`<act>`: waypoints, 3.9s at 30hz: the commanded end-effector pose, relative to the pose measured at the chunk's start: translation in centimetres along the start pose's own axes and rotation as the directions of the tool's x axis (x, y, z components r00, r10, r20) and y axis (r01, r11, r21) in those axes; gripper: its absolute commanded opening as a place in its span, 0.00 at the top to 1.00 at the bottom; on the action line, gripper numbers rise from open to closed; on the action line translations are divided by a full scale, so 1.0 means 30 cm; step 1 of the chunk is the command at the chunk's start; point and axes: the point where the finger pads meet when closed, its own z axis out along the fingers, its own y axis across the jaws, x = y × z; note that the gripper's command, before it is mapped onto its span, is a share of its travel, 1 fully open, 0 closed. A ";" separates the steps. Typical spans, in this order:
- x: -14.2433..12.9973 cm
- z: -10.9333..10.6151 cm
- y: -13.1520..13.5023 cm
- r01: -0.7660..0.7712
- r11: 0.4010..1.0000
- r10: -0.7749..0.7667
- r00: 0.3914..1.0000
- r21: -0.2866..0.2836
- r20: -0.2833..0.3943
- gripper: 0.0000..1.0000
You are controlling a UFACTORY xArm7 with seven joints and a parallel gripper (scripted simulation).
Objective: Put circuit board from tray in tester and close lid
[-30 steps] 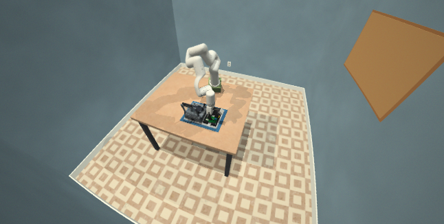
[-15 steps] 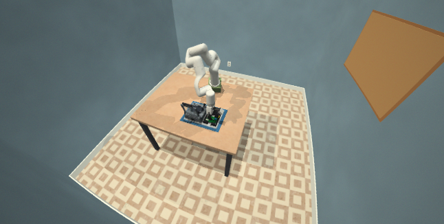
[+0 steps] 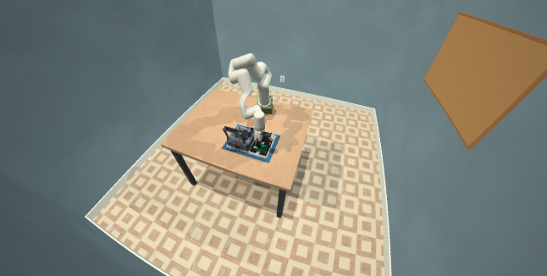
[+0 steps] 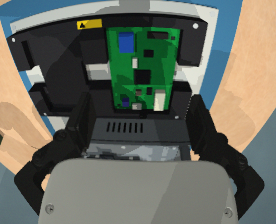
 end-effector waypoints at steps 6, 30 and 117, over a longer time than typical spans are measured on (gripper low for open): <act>0.002 -0.002 0.003 0.000 1.000 0.000 1.000 -0.002 -0.001 0.00; 0.003 0.046 0.004 0.000 1.000 0.000 1.000 -0.002 -0.001 0.00; 0.005 0.185 0.006 0.000 1.000 0.000 1.000 -0.002 -0.001 0.00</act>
